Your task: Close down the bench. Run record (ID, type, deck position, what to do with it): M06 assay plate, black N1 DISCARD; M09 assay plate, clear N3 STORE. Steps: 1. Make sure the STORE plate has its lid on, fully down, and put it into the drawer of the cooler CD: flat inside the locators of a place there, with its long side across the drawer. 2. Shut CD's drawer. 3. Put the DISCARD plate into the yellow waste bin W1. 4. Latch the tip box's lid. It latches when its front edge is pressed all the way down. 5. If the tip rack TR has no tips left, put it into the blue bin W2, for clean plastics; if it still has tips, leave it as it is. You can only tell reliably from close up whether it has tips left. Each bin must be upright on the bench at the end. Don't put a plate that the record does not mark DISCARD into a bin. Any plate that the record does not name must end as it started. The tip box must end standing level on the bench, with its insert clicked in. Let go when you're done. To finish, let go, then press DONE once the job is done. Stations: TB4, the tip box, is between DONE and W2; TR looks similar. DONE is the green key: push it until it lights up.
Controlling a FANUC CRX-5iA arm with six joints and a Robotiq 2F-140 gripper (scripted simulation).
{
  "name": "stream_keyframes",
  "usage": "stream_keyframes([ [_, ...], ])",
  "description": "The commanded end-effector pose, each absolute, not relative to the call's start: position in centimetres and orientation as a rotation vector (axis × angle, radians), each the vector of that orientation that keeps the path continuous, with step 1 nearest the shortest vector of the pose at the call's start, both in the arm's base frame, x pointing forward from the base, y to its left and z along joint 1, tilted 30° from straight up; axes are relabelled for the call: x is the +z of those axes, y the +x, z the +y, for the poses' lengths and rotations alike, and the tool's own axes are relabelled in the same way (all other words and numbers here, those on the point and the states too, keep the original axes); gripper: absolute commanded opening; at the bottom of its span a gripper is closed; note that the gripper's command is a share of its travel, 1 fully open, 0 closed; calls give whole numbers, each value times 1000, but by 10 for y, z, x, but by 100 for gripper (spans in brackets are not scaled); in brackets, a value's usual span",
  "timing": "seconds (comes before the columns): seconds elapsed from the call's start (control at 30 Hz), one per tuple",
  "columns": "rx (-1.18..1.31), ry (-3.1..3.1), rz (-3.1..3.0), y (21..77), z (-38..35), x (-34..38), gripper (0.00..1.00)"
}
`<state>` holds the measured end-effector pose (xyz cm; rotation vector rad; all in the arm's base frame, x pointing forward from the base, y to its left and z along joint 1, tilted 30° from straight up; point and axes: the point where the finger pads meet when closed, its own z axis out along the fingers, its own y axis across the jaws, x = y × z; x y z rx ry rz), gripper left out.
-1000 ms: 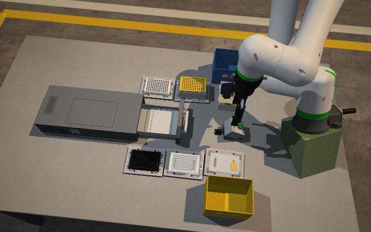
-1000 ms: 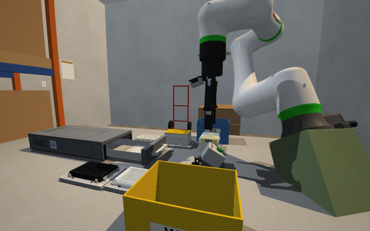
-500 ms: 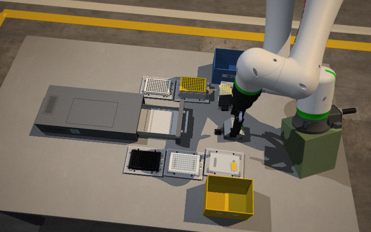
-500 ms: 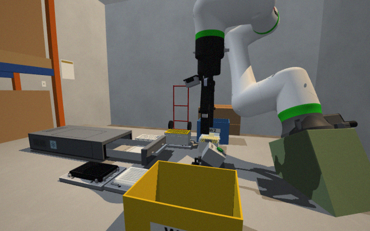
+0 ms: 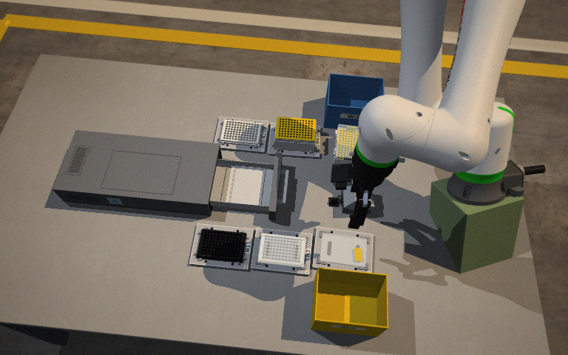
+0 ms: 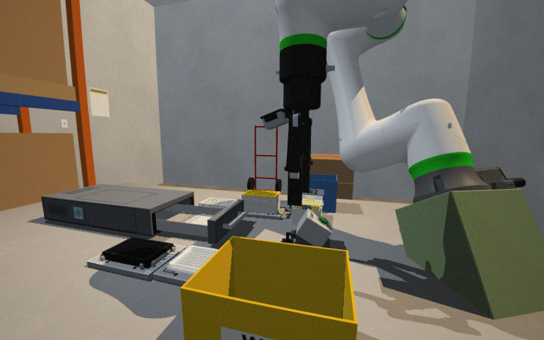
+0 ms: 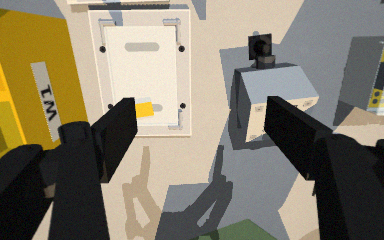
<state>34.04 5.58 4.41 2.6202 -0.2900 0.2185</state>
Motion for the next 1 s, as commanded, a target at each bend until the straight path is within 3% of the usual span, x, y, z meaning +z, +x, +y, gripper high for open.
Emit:
stream_keyframes([
  [0.0, 220, 2620, -290, 345, 67, 38, 70],
  [0.97, 220, 2621, -290, 363, 110, 8, 70],
])
